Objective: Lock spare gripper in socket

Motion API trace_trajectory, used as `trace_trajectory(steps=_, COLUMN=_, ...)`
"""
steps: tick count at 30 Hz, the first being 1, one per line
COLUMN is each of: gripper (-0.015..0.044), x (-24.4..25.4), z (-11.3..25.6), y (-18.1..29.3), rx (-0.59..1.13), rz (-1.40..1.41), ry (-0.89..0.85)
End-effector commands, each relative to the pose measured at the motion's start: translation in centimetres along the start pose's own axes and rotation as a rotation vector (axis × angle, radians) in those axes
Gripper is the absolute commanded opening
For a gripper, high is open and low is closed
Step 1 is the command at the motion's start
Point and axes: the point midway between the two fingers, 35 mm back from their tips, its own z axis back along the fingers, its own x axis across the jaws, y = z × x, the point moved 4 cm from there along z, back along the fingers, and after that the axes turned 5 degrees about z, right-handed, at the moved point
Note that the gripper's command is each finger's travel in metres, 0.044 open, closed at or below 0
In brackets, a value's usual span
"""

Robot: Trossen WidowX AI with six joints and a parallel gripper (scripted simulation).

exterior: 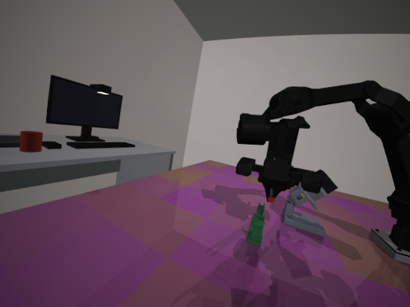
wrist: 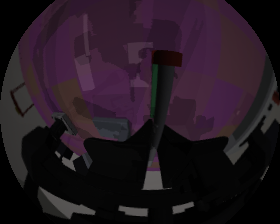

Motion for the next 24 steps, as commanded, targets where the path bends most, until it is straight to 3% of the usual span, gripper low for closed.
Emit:
trace_trajectory(steps=1, gripper=0.0, x=1.0, z=0.6, y=-0.1, rx=-0.006, rz=-0.003, ry=0.007)
trace_trajectory(steps=24, gripper=0.0, x=7.5, z=1.8, y=-0.2, rx=-0.01, rz=-0.01, ry=-0.001)
